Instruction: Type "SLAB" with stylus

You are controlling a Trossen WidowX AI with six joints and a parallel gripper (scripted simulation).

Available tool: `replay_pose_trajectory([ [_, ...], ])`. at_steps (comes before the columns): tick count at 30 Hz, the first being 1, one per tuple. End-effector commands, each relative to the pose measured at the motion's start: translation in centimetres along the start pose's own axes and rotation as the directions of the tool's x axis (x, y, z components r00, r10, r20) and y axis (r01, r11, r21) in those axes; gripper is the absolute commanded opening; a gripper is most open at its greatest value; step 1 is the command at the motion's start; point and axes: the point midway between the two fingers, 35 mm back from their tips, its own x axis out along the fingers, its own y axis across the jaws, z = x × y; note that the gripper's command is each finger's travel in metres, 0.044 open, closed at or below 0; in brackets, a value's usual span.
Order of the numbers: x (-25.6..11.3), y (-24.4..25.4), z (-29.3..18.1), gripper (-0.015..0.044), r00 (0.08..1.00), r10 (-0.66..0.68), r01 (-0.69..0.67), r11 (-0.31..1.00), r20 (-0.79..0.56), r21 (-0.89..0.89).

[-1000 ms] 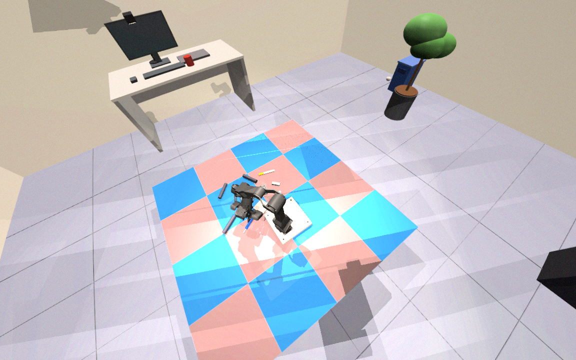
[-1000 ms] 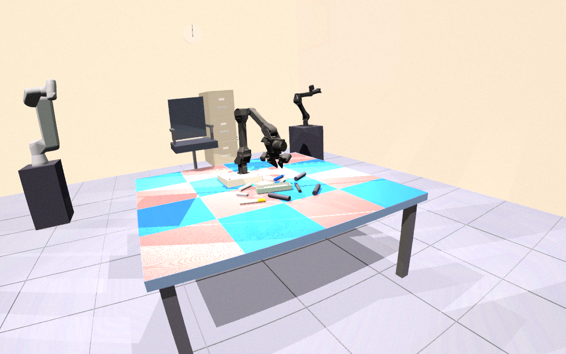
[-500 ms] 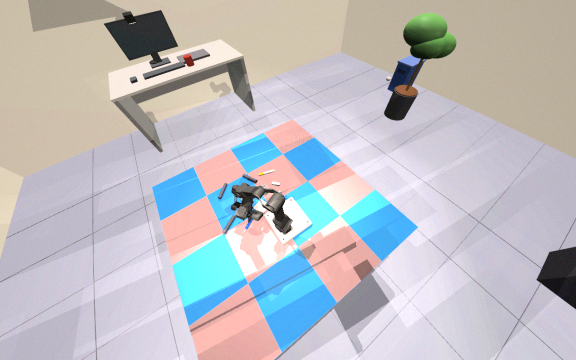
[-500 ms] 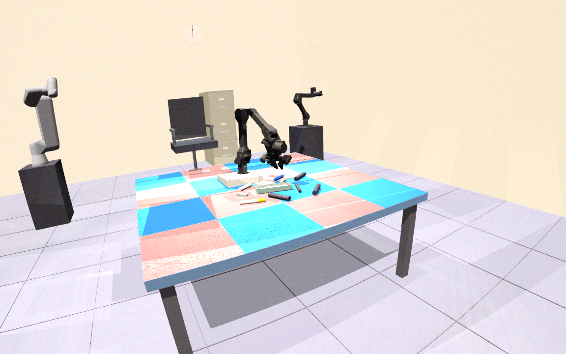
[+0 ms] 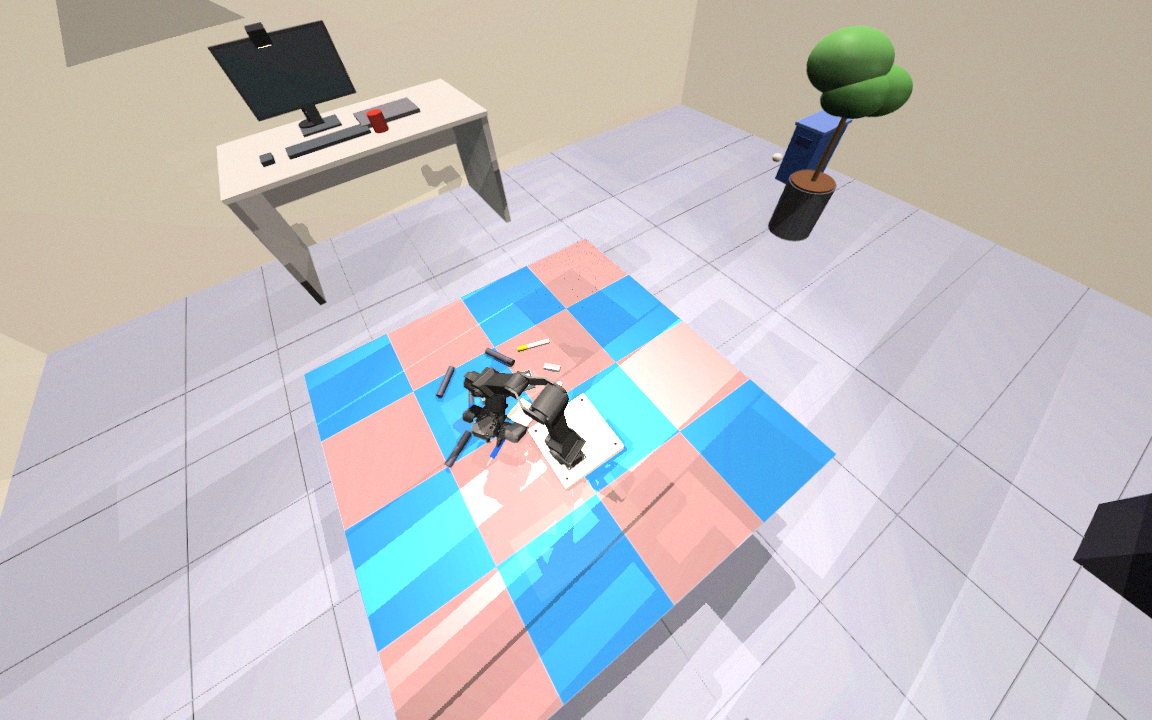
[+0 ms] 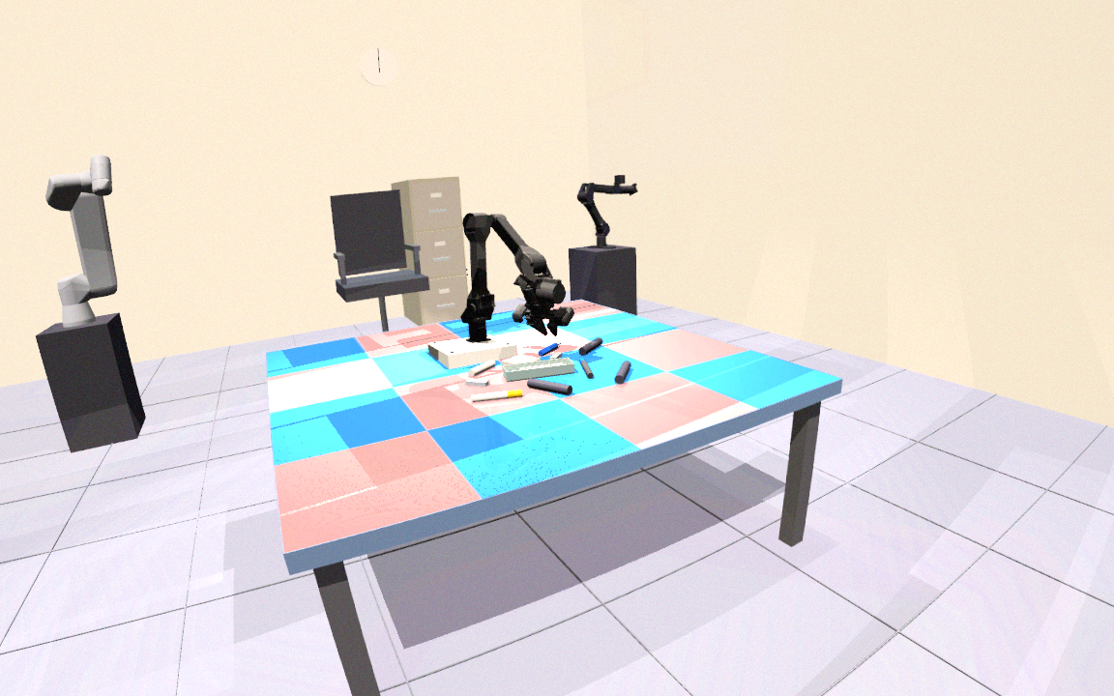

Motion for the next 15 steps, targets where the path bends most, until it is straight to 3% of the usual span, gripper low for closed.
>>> replay_pose_trajectory([
  [1, 0.39, 0.19, -0.14, 0.015, 1.0, 0.006, -0.006, 1.0, 0.004, 0.006],
  [15, 1.1, 0.18, -0.5, 0.015, 1.0, 0.006, -0.006, 1.0, 0.004, 0.006],
])
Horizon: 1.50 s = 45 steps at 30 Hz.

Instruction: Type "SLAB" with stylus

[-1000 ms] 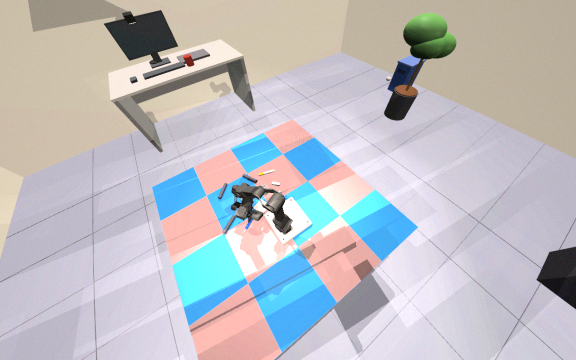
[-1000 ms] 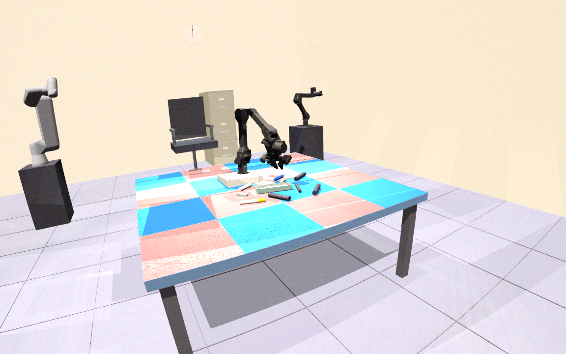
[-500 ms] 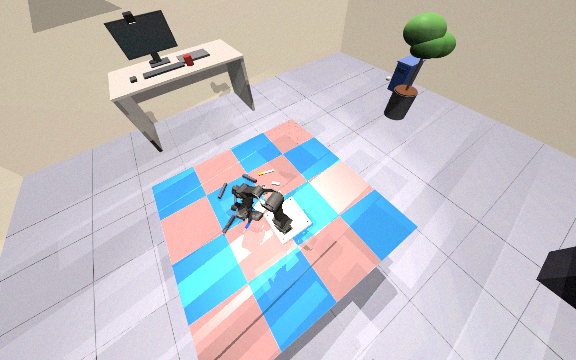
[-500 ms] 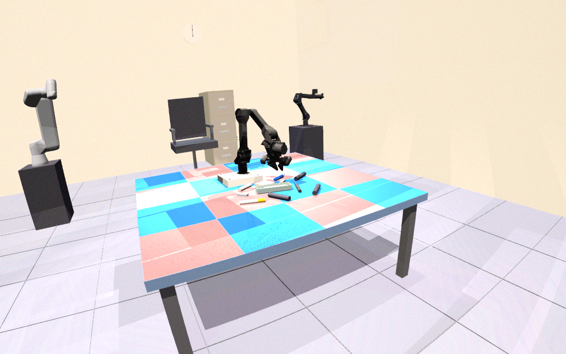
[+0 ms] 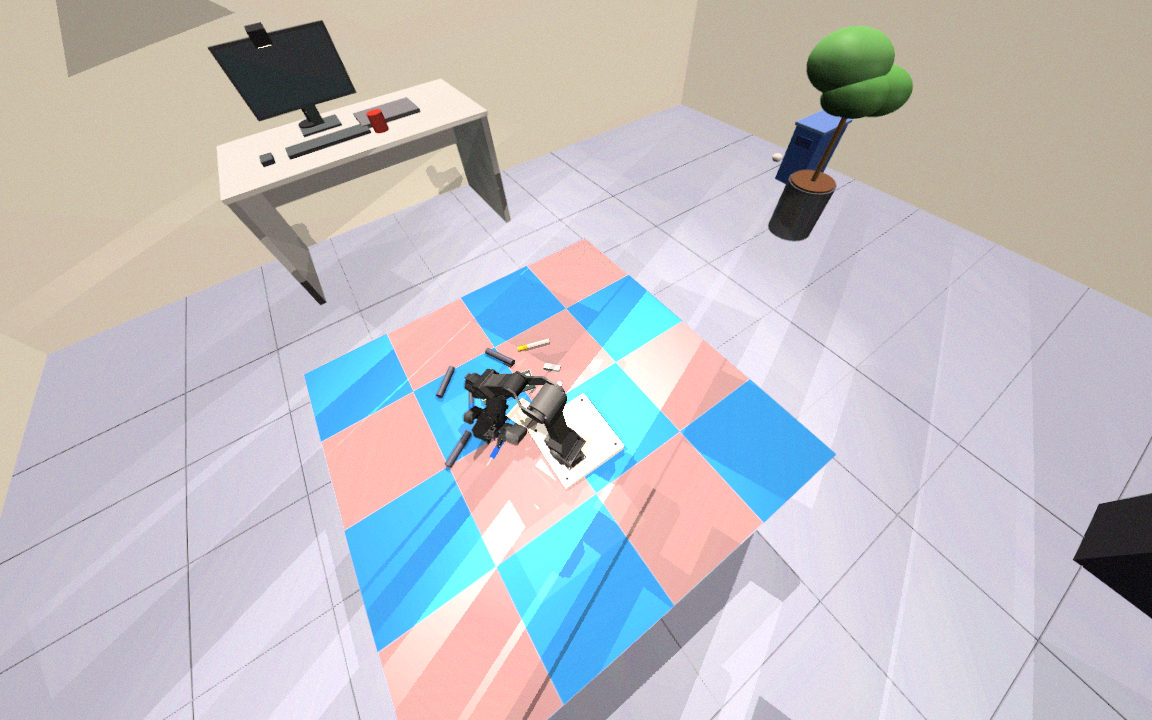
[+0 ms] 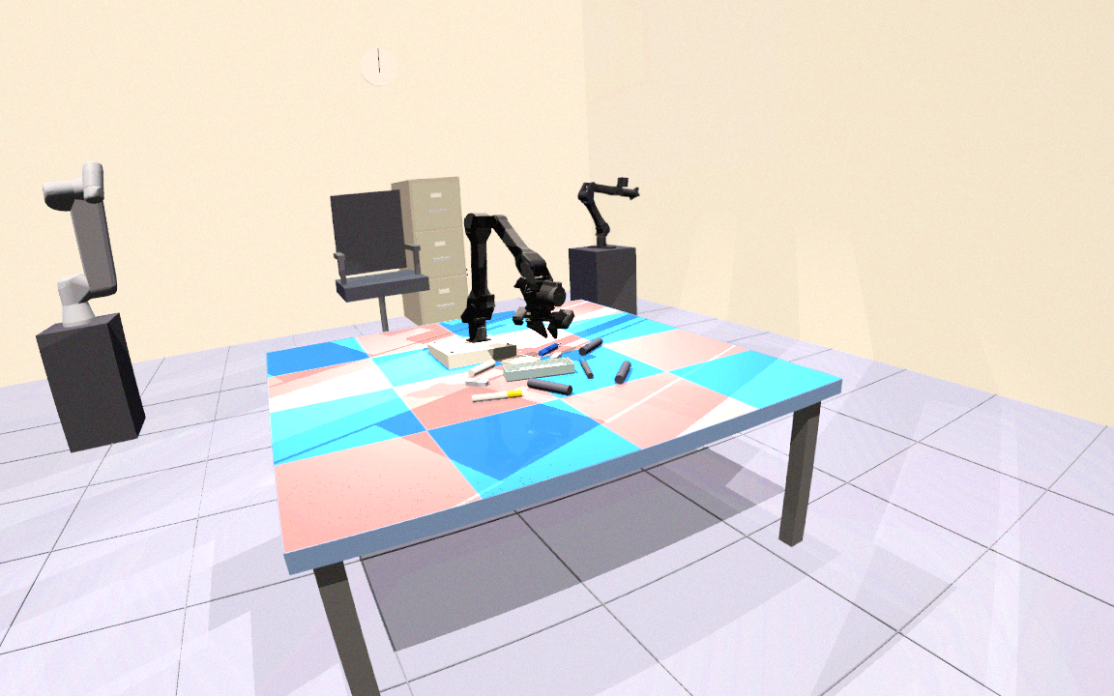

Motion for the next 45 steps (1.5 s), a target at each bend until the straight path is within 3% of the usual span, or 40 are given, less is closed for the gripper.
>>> replay_pose_trajectory([
  [1, 0.4, 0.2, -0.2, 0.015, 1.0, 0.006, -0.006, 1.0, 0.004, 0.007],
  [45, 2.5, 0.2, -1.3, 0.015, 1.0, 0.006, -0.006, 1.0, 0.005, 0.007],
])
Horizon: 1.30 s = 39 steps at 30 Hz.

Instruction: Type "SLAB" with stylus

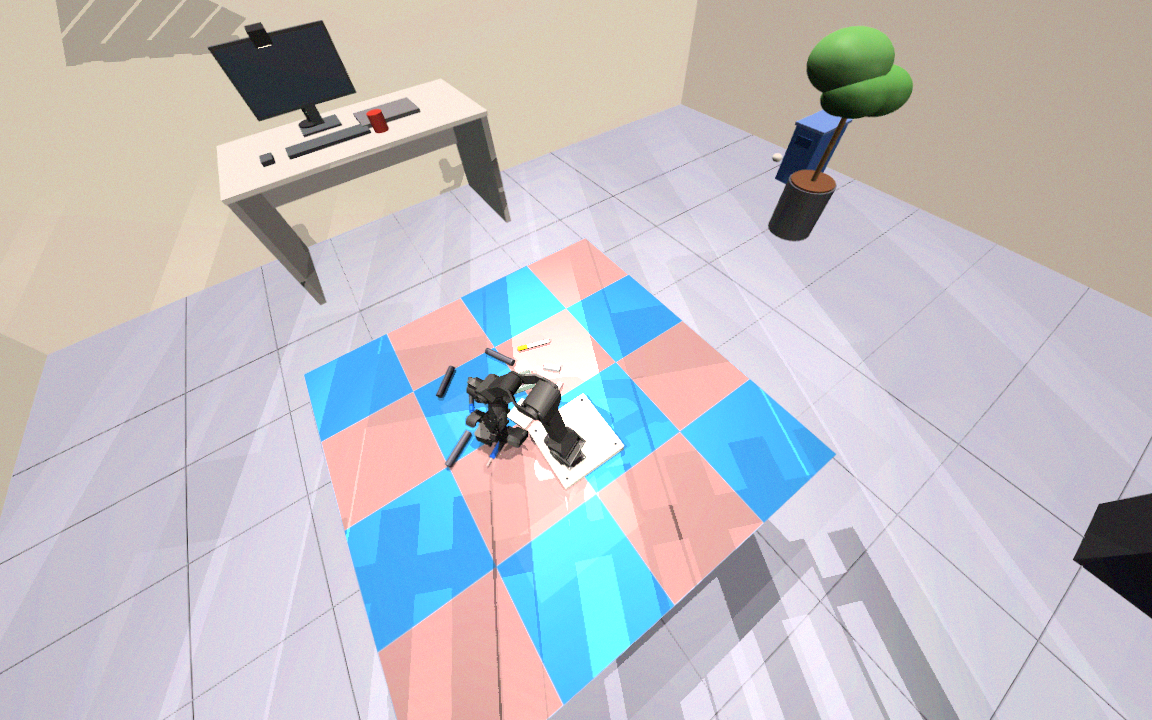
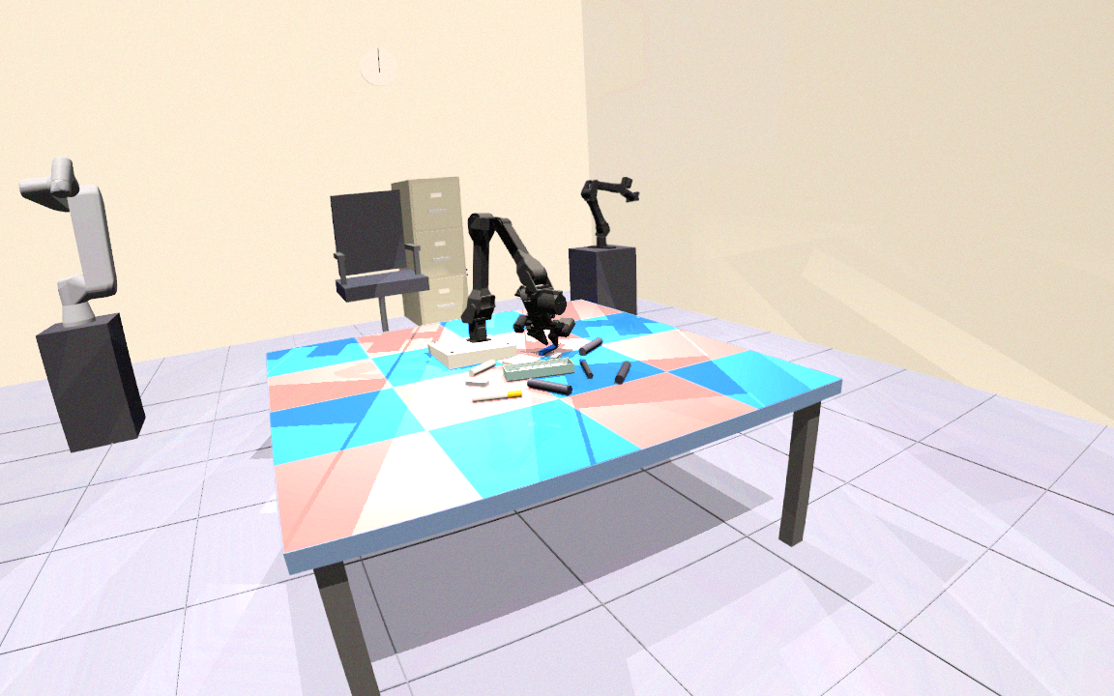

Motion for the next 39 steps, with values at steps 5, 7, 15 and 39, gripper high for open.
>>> replay_pose_trajectory([
  [5, 0.6, 0.2, -0.3, 0.015, 1.0, 0.007, -0.007, 1.0, 0.005, 0.008],
  [7, 0.6, 0.2, -0.3, 0.015, 1.0, 0.007, -0.007, 1.0, 0.005, 0.008],
  [15, 0.9, 0.2, -0.4, 0.015, 1.0, 0.007, -0.007, 1.0, 0.005, 0.008],
  [39, -1.0, -0.1, 0.6, 0.0, 1.0, 0.004, -0.004, 1.0, 0.001, 0.003],
])
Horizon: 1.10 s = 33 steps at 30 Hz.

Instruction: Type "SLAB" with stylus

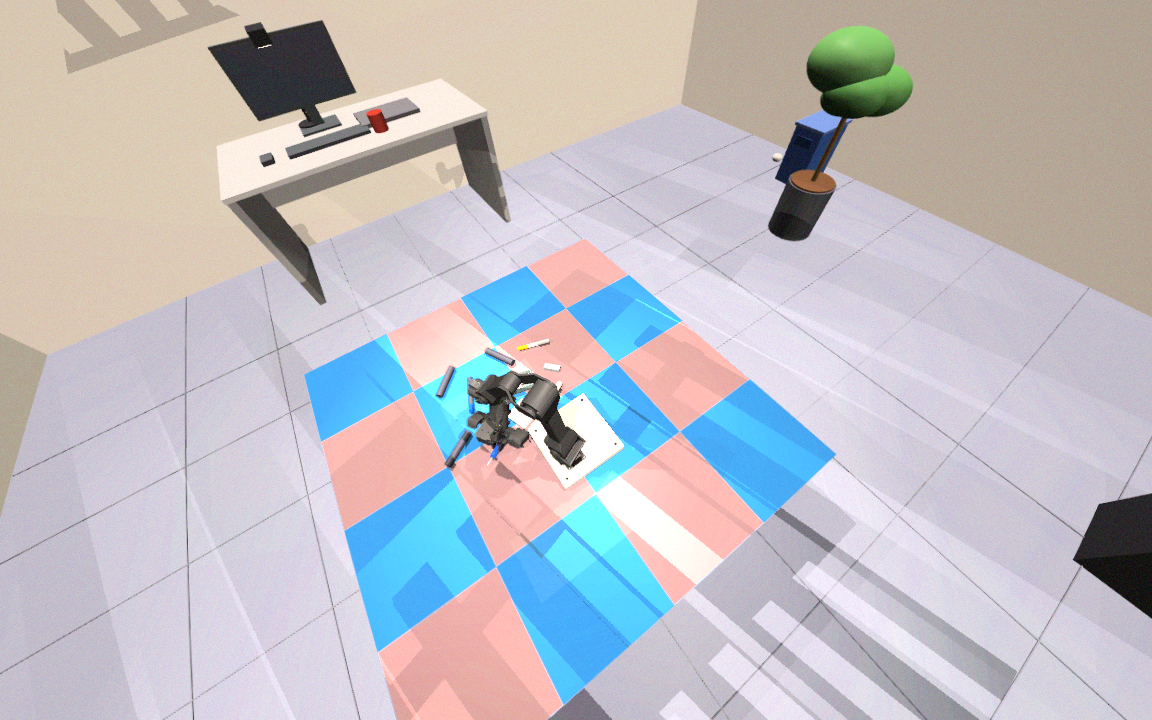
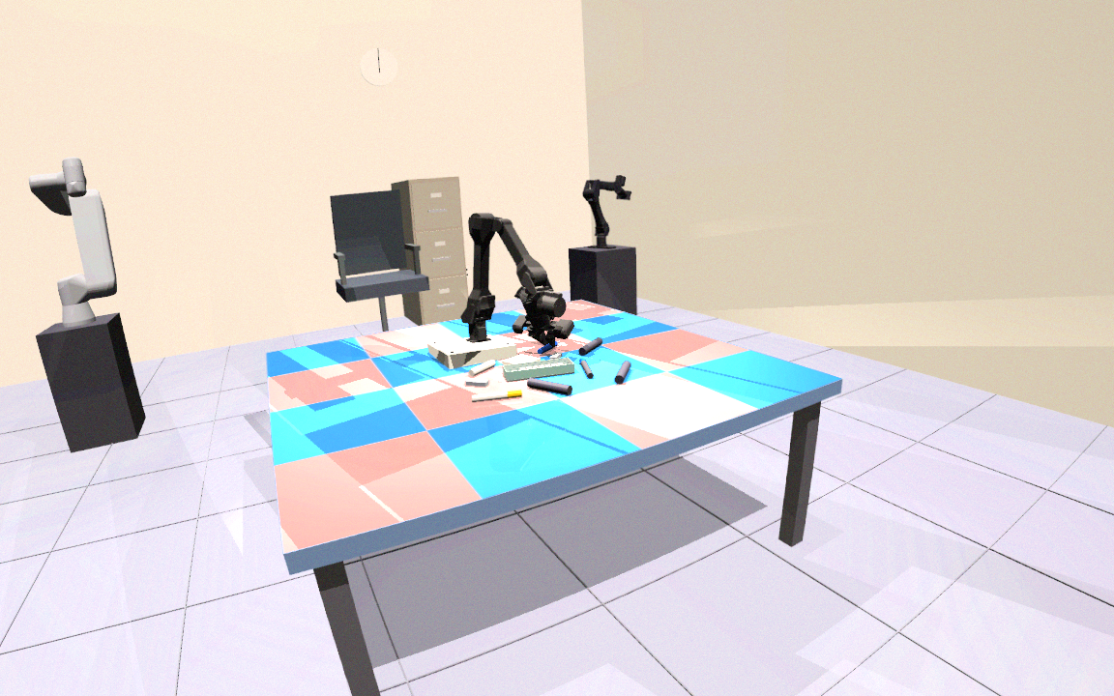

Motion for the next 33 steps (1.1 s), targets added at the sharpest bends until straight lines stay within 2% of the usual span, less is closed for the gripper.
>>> replay_pose_trajectory([
  [1, -1.9, -0.5, 1.0, 0.0, 1.0, -0.015, 0.015, 1.0, -0.003, -0.012],
  [5, -3.8, -0.3, 2.1, 0.0, 1.0, -0.015, 0.015, 1.0, -0.003, -0.012],
  [16, -3.7, -0.2, 2.0, 0.0, 1.0, -0.012, 0.012, 1.0, 0.002, 0.011],
  [27, -5.1, -1.3, -0.1, 0.0, 0.998, -0.066, 0.057, 0.946, 0.019, 0.319],
  [33, -6.3, -2.1, -1.2, 0.0, 0.994, -0.096, 0.057, 0.831, 0.042, 0.554],
])
